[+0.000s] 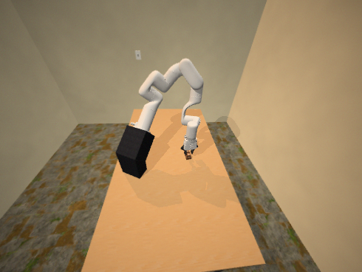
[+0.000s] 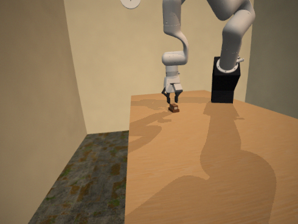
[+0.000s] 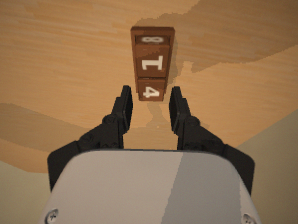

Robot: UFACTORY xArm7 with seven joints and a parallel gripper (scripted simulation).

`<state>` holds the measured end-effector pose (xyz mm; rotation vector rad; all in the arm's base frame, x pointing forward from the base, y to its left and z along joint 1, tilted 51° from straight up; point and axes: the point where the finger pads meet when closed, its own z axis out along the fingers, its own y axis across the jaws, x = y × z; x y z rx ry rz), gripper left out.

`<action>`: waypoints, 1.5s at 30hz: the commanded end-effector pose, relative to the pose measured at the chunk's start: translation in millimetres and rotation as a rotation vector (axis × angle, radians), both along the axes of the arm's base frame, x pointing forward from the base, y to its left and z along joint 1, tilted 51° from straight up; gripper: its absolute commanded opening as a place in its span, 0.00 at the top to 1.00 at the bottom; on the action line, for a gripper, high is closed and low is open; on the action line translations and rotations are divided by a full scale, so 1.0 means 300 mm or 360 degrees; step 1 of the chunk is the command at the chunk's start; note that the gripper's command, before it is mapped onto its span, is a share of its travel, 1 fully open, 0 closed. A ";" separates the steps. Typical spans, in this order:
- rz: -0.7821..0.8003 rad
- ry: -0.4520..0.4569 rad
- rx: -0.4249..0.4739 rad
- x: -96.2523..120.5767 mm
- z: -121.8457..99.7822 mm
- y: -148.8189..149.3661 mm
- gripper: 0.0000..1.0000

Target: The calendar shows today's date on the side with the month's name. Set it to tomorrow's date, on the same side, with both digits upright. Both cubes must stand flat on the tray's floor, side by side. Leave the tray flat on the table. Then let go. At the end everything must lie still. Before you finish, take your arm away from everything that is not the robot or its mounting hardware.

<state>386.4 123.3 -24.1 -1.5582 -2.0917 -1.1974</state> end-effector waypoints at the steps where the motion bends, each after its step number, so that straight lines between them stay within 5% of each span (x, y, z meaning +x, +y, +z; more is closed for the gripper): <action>1: -0.0004 -0.0001 -0.0003 0.002 0.000 -0.005 0.51; 45: -0.0004 -0.0001 -0.0003 0.024 -0.054 0.059 0.51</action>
